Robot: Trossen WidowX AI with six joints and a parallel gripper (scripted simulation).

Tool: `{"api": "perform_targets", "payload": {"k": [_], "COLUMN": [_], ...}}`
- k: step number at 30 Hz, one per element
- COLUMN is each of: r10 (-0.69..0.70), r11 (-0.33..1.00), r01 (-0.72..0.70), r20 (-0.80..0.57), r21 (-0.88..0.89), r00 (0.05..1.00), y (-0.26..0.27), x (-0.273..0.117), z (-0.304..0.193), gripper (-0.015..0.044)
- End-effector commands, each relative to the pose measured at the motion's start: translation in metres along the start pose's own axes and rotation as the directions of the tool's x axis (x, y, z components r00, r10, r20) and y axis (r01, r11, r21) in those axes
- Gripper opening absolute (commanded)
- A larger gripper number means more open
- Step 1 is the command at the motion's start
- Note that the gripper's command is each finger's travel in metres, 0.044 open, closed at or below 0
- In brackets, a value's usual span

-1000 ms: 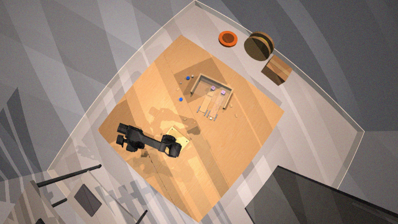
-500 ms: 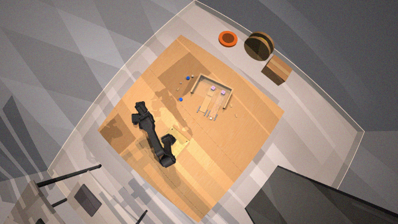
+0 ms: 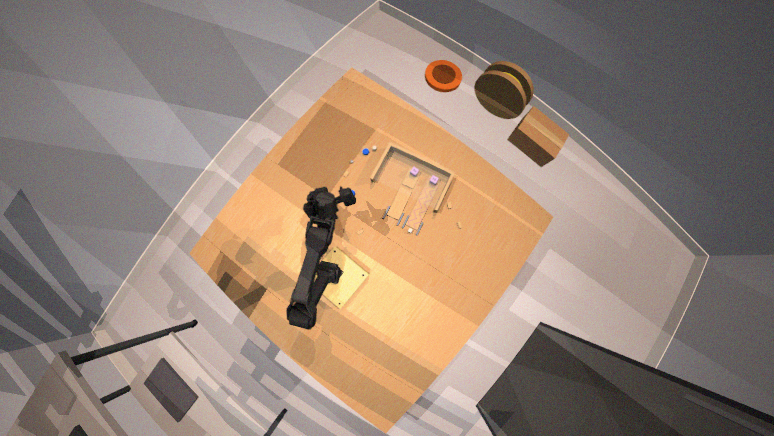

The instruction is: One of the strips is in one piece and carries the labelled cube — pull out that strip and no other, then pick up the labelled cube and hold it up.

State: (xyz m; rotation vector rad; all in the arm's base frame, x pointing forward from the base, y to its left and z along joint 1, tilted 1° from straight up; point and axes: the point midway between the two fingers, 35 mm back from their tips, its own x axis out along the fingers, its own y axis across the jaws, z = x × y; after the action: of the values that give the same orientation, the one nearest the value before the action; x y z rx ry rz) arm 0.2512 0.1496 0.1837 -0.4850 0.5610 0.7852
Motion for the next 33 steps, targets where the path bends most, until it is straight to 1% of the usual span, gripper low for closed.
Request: {"api": "perform_targets", "payload": {"k": [1,3,6,8,9,32,33], "r10": [-0.215,-0.323,-0.470,-0.547,-0.567,-0.573,-0.570], "r11": [0.942,0.867,0.702,0.577,0.541,0.529,0.530], "r01": [0.222,0.333,0.479,0.548,0.564,0.569,0.571], "r20": [-0.055,-0.093,-0.163,-0.212,-0.226,-0.230,-0.236], "r21": [0.251,0.371,0.528,0.605,0.623,0.629,0.627], "r00": [0.975,0.942,0.868,0.810,0.793,0.787,0.787], "y": [-0.056,-0.084,-0.122,-0.141,-0.146,-0.148,-0.149], "x": [-0.008,-0.018,-0.038,-0.053,-0.057,-0.059,-0.059], "z": [-0.030,-0.048,-0.077,-0.096,-0.102,-0.103,-0.104], "gripper": [0.0400,0.0400,0.0400,0.0400,0.0400,0.0400,0.0374]}}
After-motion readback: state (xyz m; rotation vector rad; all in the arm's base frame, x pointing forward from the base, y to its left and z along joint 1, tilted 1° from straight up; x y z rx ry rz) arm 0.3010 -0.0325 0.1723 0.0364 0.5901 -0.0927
